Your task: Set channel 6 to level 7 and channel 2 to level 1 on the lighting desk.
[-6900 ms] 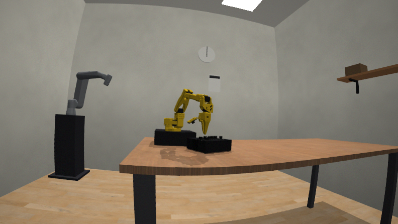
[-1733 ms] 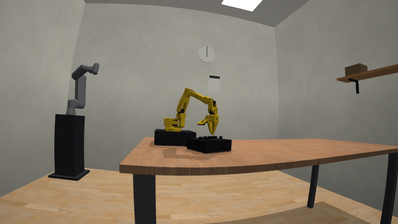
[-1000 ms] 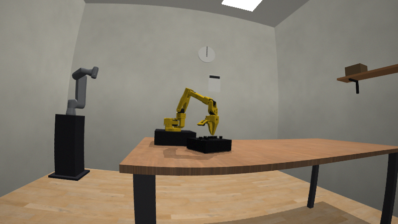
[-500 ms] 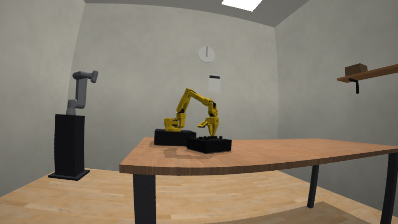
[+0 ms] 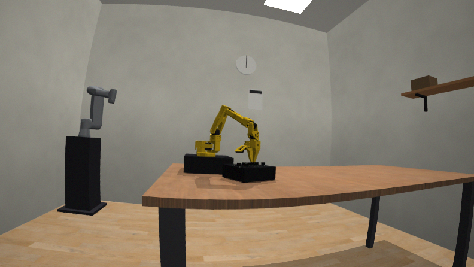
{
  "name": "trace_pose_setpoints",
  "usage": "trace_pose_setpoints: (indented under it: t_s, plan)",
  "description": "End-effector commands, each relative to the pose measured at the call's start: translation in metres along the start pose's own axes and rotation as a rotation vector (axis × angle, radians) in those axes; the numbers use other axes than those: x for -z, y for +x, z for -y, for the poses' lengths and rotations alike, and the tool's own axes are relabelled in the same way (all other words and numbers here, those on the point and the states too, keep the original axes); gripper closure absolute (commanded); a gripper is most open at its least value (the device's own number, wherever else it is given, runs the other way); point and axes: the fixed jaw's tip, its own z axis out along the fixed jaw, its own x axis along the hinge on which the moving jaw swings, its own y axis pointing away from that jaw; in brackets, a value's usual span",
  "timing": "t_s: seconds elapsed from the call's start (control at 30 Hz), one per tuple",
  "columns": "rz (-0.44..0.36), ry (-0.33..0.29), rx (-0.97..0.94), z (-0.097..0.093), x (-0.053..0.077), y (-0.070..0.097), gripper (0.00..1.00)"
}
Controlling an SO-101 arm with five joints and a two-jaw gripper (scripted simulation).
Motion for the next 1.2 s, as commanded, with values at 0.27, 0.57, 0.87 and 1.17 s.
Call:
trace_pose_setpoints:
  t_s: [0.27, 0.57, 0.87, 1.17]
  plan:
    - [0.008, 0.021, 0.000, 0.0043, -0.0063, -0.0014, 1.00]
    - [0.008, 0.021, 0.000, 0.0017, -0.0063, -0.0014, 1.00]
    - [0.008, 0.021, 0.000, 0.0011, -0.0061, -0.0014, 1.00]
    - [0.008, 0.021, 0.000, -0.0015, -0.0046, -0.0016, 1.00]
